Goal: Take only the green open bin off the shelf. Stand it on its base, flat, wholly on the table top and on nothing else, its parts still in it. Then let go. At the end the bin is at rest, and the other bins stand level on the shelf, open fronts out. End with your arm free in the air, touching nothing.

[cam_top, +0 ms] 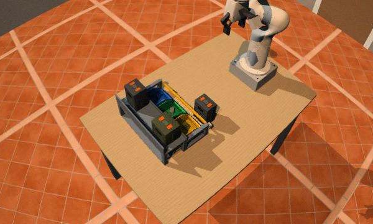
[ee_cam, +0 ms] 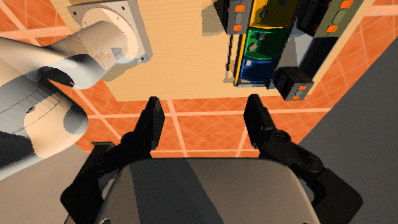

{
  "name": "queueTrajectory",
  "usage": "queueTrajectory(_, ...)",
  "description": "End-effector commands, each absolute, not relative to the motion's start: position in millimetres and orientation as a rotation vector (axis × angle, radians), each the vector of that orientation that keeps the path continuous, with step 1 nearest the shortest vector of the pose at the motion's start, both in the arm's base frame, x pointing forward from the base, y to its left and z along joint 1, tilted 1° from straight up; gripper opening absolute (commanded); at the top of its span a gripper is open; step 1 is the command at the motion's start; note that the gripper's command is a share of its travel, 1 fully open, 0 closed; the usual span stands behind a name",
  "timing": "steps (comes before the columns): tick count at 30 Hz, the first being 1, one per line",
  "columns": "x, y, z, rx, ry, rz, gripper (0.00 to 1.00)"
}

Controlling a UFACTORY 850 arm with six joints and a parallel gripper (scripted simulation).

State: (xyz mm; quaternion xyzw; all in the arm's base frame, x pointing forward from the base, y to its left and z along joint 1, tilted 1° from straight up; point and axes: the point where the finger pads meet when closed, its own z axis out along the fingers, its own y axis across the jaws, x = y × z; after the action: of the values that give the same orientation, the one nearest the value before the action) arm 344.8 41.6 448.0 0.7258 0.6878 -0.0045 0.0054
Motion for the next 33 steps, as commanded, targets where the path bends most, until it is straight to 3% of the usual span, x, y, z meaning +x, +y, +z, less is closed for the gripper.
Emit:
queueTrajectory(1,358.3,32.7,448.9,2.272,2.157,-0.011,1.00)
queueTrajectory(9,358.3,32.7,448.9,2.272,2.157,-0.011,1.00)
queueTrajectory(14,397.2,2.2,449.4,2.272,2.157,-0.011,1.00)
queueTrajectory(26,397.2,2.2,449.4,2.272,2.157,-0.011,1.00)
queueTrajectory(33,436.1,-28.3,449.8,2.272,2.156,-0.011,1.00)
